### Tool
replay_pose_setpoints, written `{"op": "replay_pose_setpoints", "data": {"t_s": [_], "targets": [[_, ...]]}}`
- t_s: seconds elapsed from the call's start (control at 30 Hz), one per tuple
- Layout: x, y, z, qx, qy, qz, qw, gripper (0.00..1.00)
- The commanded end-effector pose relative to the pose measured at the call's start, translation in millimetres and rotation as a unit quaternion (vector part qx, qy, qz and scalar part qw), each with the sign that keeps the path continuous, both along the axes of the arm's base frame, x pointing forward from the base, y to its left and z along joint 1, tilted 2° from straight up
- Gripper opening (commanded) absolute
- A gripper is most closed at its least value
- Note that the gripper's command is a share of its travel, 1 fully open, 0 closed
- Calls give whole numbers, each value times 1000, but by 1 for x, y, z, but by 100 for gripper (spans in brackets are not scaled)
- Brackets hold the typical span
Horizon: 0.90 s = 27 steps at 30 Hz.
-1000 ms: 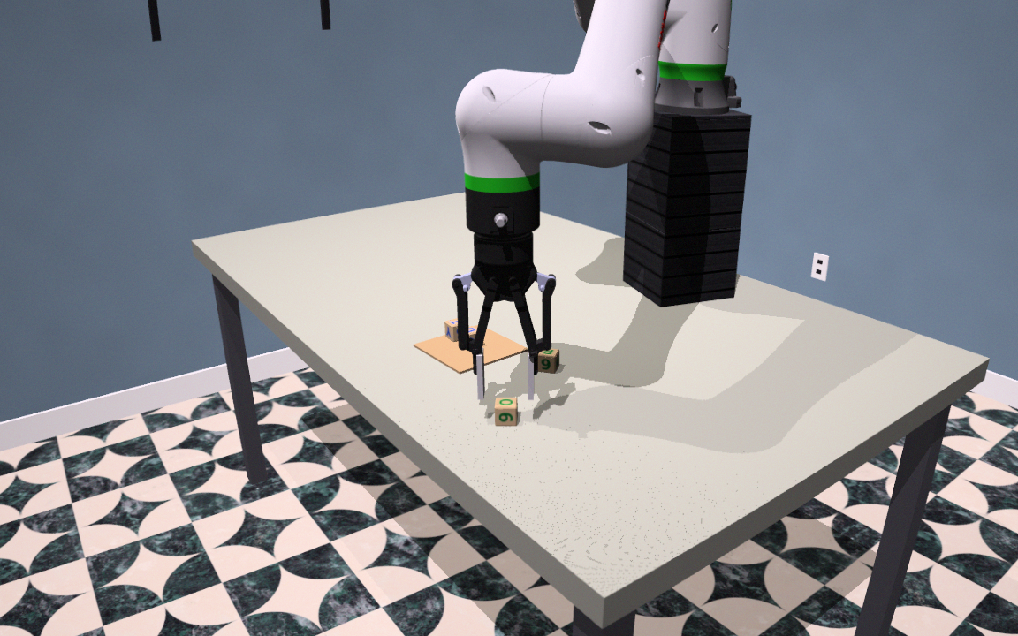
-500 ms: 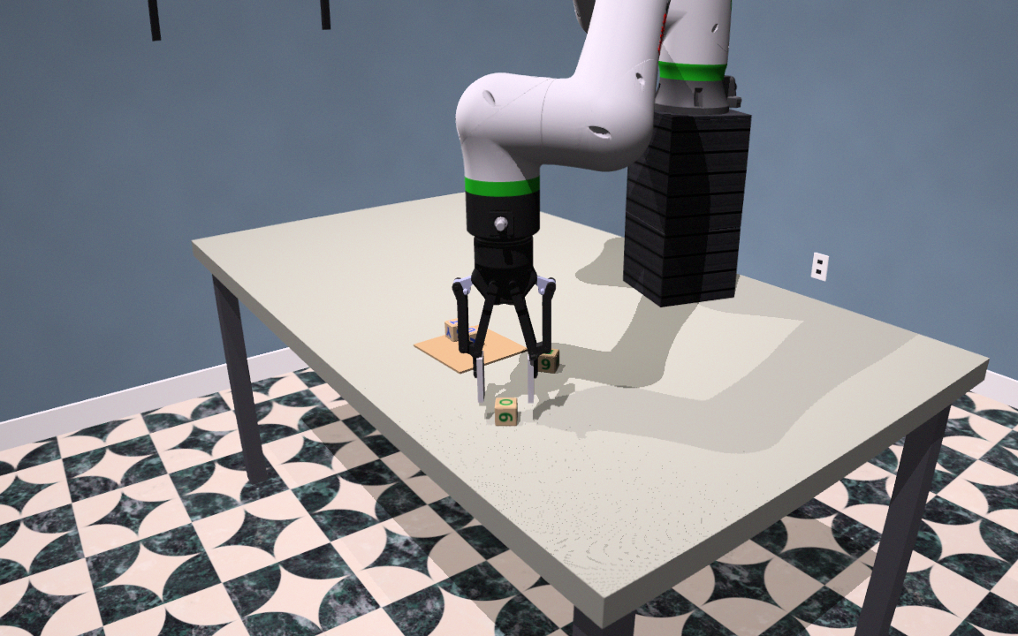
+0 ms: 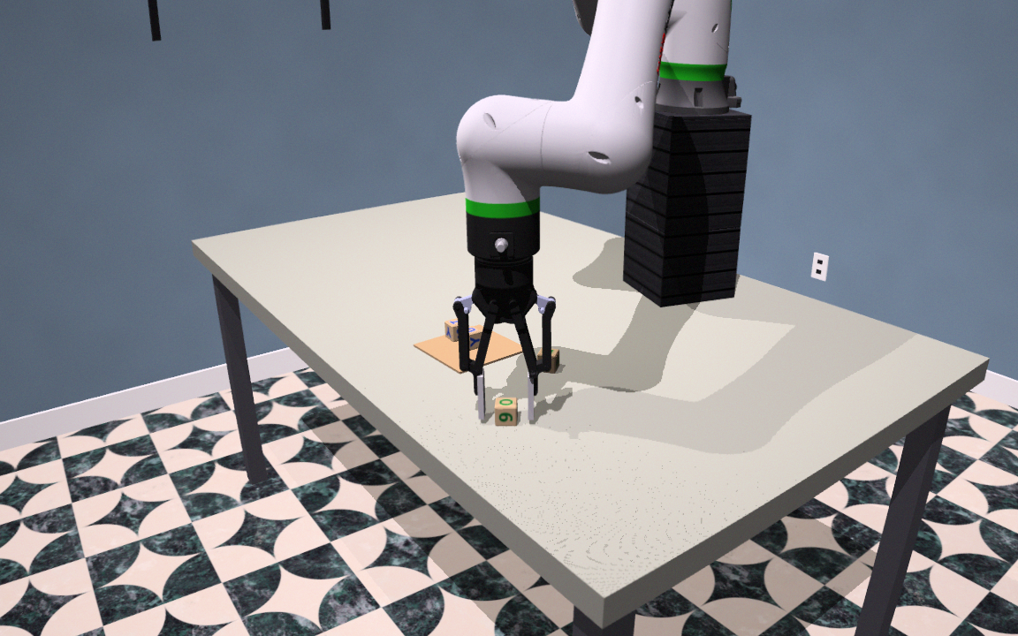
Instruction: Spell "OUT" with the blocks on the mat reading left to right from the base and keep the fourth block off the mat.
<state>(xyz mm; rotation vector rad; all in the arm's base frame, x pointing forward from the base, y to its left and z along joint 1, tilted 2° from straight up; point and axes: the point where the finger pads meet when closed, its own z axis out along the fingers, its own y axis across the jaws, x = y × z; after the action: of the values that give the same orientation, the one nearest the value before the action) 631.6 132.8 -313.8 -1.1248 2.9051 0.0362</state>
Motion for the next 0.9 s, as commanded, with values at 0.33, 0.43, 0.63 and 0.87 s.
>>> {"op": "replay_pose_setpoints", "data": {"t_s": [0.33, 0.43, 0.63, 0.87], "targets": [[0, 0, -6, 0, 0, 0, 1000, 40], [0, 0, -6, 0, 0, 0, 1000, 40], [0, 0, -6, 0, 0, 0, 1000, 28], [0, 0, -6, 0, 0, 0, 1000, 28]]}}
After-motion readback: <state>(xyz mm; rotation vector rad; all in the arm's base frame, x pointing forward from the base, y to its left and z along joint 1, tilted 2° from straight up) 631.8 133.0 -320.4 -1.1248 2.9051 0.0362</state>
